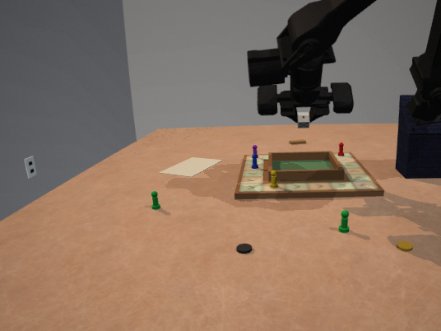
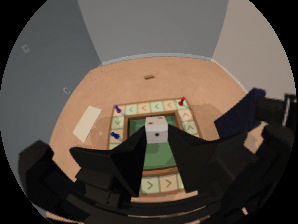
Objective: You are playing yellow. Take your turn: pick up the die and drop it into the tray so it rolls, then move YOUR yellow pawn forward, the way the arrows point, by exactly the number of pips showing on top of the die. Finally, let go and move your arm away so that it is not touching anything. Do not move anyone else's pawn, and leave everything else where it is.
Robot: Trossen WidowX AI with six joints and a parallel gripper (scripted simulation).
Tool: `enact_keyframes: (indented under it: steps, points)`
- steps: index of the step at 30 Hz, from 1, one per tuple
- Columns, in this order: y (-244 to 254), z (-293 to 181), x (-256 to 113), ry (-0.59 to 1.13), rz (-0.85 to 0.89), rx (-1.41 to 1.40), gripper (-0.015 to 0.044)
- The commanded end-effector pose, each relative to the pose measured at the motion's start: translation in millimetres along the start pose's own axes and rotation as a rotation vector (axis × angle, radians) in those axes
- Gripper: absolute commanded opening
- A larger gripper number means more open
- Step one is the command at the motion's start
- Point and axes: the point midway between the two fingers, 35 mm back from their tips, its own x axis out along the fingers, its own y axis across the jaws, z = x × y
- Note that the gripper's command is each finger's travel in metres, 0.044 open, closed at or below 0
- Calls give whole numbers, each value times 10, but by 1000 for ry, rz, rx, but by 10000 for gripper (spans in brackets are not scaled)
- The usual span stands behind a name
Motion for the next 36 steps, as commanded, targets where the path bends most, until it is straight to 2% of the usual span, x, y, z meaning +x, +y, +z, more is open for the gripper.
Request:
enact_keyframes:
  steps: [1, 4, 7, 12, 15, 19, 21, 23, 30, 31, 32, 34, 36]
  points:
    - [0, 0, 0, 0, 0, 0, 157]
    - [2, 24, -21, 0, 0, 0, 236]
    - [2, 279, -243, -5, 3, 4, 315]
    - [0, 303, -264, -6, 3, 4, 440]
    - [-15, 279, -189, 60, -24, -8, 440]
    - [-55, 151, 115, 470, -88, -36, 440]
    - [-30, 117, 192, 688, -53, -22, 440]
    - [5, 120, 219, 827, -3, -1, 440]
    - [10, 122, 221, 844, 5, 2, 440]
    - [-46, 111, 237, 763, -42, -3, 440]
    - [-46, 111, 237, 763, -42, -3, 440]
    - [8, 67, 204, 765, -3, -88, 388]
    - [152, -66, 107, 766, 107, -323, 335]
